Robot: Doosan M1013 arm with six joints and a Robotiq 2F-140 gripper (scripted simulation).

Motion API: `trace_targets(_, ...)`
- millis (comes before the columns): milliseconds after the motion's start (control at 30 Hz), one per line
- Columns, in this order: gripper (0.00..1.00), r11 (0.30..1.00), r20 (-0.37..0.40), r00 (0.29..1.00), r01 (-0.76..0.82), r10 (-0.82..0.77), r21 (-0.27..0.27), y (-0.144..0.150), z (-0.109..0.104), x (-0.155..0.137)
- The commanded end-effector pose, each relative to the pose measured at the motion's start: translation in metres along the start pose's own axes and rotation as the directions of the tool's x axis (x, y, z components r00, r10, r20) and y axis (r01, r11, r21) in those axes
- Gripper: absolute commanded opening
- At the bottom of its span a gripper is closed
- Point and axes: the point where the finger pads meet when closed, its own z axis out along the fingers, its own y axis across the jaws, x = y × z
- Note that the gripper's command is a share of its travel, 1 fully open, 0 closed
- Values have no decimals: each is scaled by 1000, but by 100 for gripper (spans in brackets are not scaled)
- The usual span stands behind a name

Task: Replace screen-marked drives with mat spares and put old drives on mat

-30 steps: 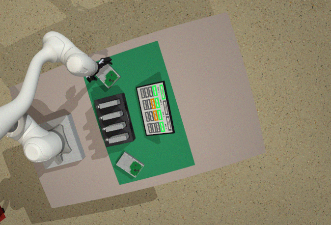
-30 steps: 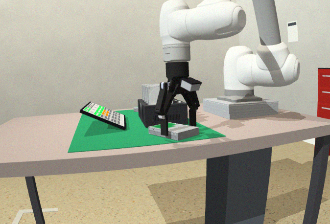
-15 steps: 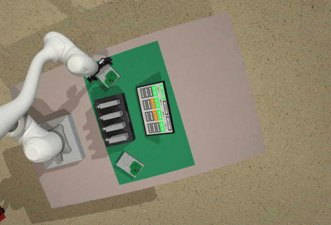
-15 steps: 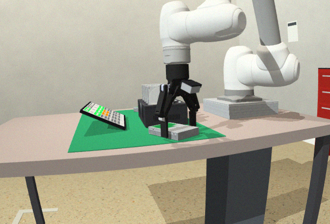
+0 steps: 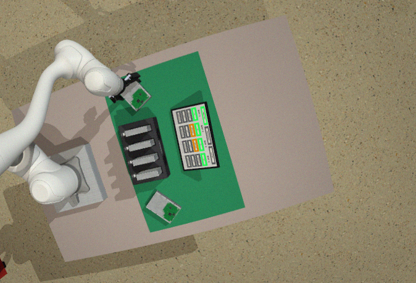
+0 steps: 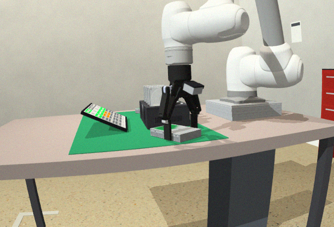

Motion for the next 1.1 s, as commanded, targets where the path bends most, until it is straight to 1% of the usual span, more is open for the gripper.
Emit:
trace_targets(0, 73, 1000, 0, 1000, 0, 0, -1, 0, 0, 0)
trace_targets(1067, 71, 1000, 0, 1000, 0, 0, -1, 0, -3, 0)
